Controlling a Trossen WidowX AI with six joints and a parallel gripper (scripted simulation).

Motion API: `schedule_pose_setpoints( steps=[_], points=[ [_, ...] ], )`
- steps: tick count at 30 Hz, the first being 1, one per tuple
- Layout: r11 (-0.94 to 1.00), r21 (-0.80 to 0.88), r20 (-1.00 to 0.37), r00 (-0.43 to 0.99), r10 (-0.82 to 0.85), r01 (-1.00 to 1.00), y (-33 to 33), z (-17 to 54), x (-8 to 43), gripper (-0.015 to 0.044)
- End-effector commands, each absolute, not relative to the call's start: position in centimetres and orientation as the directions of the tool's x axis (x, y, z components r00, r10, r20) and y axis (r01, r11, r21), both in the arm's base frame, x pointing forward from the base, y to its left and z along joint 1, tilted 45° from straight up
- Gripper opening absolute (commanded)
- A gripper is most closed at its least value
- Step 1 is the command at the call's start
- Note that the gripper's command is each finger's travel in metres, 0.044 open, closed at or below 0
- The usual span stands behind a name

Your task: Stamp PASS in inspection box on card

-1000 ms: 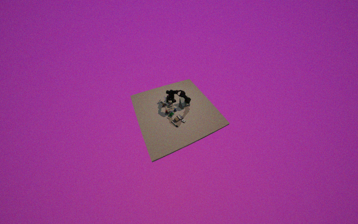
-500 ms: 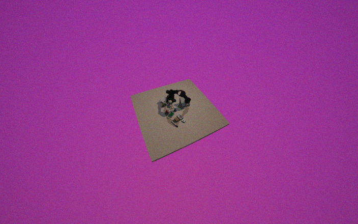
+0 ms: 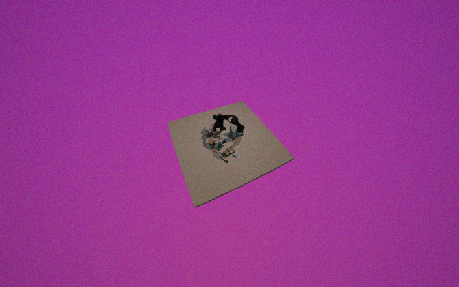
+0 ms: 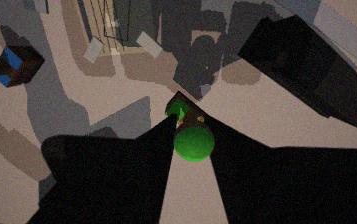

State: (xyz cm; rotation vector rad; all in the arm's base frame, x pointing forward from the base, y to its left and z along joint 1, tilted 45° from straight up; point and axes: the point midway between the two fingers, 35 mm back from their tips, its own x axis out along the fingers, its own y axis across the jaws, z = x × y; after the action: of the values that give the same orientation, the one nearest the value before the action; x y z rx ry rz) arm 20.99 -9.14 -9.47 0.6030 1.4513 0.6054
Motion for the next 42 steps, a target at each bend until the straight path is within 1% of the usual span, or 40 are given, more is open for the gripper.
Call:
schedule_pose_setpoints(
  steps=[1,42],
  points=[
    [0.716,0.698,-0.715,0.029,0.698,-0.017,-9.4,-9.3,21.0,0.0000],
    [0.715,0.699,-0.715,0.030,0.699,-0.016,-10.8,-7.8,20.9,0.0000]
  ],
)
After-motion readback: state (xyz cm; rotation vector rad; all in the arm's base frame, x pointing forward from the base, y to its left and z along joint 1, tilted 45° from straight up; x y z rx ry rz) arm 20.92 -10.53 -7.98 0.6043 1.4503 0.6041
